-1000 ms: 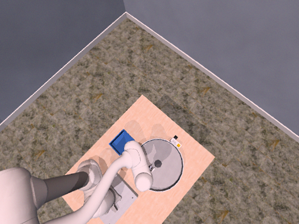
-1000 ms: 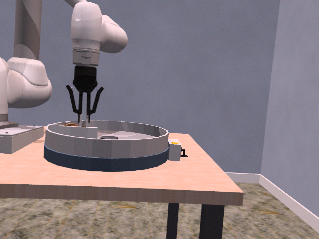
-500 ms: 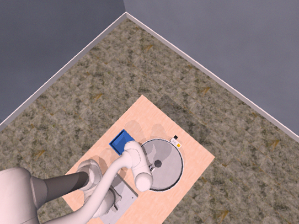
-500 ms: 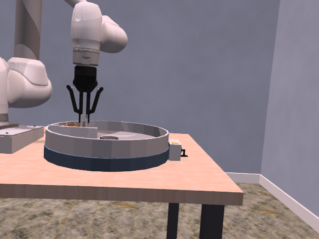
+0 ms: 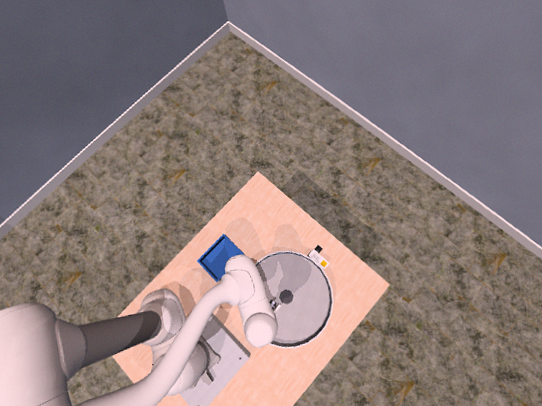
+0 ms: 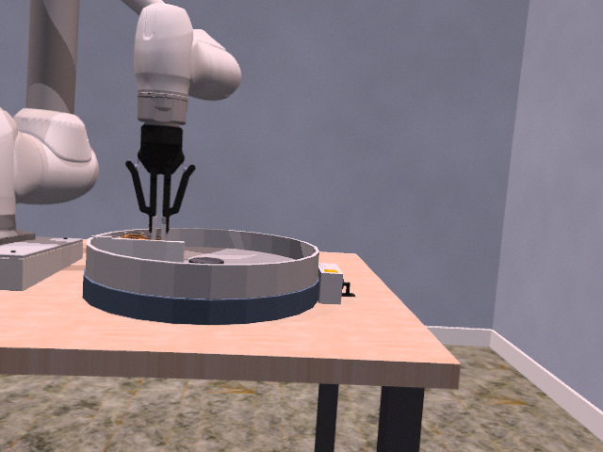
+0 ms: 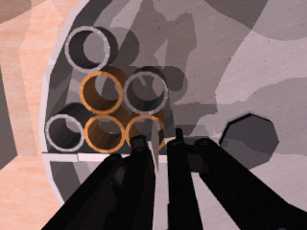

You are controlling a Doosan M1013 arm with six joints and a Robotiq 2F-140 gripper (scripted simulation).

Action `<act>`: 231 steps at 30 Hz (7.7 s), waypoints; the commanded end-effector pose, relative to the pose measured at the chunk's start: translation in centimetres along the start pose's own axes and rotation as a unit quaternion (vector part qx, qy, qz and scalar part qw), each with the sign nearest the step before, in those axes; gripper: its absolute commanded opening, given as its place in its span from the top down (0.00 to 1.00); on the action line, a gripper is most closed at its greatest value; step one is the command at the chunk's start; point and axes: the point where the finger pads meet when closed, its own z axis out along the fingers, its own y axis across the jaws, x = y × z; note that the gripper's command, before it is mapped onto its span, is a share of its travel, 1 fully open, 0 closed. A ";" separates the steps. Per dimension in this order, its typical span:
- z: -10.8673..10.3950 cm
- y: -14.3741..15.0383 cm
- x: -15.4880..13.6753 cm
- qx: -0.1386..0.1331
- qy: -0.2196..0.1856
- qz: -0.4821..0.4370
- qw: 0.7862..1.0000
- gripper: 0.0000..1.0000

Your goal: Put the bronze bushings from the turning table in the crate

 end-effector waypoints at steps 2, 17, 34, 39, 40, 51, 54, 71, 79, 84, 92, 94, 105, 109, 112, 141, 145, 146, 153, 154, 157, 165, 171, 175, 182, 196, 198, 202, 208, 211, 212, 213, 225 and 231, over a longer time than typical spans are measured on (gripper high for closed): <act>0.0 0.0 0.0 0.000 0.000 0.000 1.000 1.00; 0.0 0.0 0.0 0.000 0.000 0.000 1.000 1.00; -2.0 0.0 0.0 0.000 0.000 0.000 1.000 1.00; -4.3 0.0 0.0 0.000 0.000 0.000 1.000 1.00; -4.8 0.0 0.0 0.000 0.000 0.000 1.000 1.00; -7.2 0.0 0.0 0.000 0.000 0.000 1.000 1.00; -7.2 0.0 0.0 0.000 0.000 0.000 1.000 1.00; -7.2 0.0 0.0 0.000 0.000 0.000 1.000 1.00; -7.2 0.0 0.0 0.000 0.000 0.000 1.000 1.00; -7.2 0.0 0.0 0.000 0.000 0.000 1.000 1.00; -7.2 0.0 0.2 0.000 0.000 0.000 1.000 1.00; -7.2 0.1 0.6 0.000 0.000 0.000 1.000 1.00; -7.2 1.4 5.1 0.000 0.000 0.000 1.000 1.00; -7.2 2.3 8.5 0.000 0.000 0.000 1.000 1.00; -7.2 3.1 11.5 0.000 0.000 0.000 1.000 1.00; -7.2 8.7 32.3 0.000 0.000 0.000 1.000 1.00; -7.2 8.8 32.8 0.000 0.000 0.000 1.000 1.00; -7.2 8.8 32.8 0.000 0.000 0.000 1.000 1.00; -7.2 8.8 32.8 0.000 0.000 0.000 1.000 1.00; -7.2 8.8 32.8 0.000 0.000 0.000 1.000 1.00; -7.2 8.8 32.8 0.000 0.000 0.000 1.000 1.00; -7.2 8.8 32.8 0.000 0.000 0.000 1.000 1.00; -7.2 8.8 32.8 0.000 0.000 0.000 1.000 1.00; -7.2 8.8 32.8 0.000 0.000 0.000 1.000 1.00; -7.2 8.8 32.8 0.000 0.000 0.000 1.000 1.00; -2.9 8.8 32.8 0.000 0.000 0.000 1.000 1.00; -1.8 8.8 32.8 0.000 0.000 0.000 1.000 1.00; -1.0 8.8 32.8 0.000 0.000 0.000 1.000 1.00; -0.1 8.8 32.8 0.000 0.000 0.000 1.000 1.00; -0.1 8.8 32.8 0.000 0.000 0.000 1.000 1.00; -0.1 8.8 32.8 0.000 0.000 0.000 1.000 1.00; -0.1 8.8 32.8 0.000 0.000 0.000 1.000 1.00; -0.1 8.8 32.8 0.000 0.000 0.000 1.000 1.00; -0.1 8.8 32.8 0.000 0.000 0.000 1.000 1.00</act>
